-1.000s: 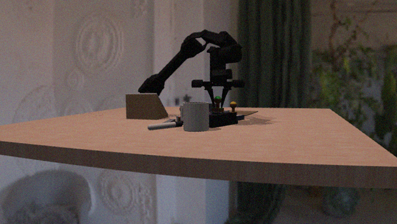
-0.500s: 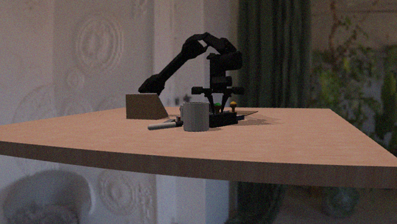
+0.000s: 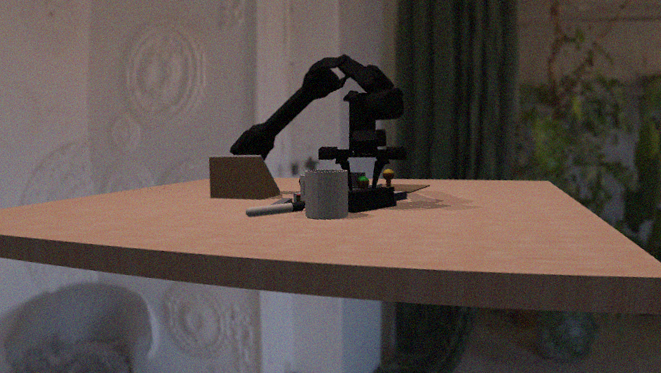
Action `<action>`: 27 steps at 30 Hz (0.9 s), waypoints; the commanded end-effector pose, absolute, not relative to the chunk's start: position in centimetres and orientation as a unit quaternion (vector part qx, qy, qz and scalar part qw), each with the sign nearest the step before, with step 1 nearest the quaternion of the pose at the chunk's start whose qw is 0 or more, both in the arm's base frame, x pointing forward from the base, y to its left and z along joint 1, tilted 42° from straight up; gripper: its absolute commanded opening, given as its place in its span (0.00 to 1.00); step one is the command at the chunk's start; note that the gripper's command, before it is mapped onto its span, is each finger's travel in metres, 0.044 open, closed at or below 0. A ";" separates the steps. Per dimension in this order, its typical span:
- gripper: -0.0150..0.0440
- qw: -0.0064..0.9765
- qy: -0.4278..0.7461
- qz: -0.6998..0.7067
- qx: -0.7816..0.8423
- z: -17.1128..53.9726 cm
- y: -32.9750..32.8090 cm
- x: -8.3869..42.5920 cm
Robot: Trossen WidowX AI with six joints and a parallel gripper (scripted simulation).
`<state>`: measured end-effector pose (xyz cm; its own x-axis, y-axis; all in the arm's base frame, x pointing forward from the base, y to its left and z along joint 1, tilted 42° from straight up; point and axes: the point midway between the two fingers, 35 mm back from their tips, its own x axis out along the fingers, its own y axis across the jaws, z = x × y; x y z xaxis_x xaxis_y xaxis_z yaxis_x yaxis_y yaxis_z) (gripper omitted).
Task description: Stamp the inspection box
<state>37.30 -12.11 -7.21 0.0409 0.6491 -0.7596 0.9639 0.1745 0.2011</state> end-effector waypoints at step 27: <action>0.69 0.382 0.651 -0.215 0.620 1.6 -19.7 36.6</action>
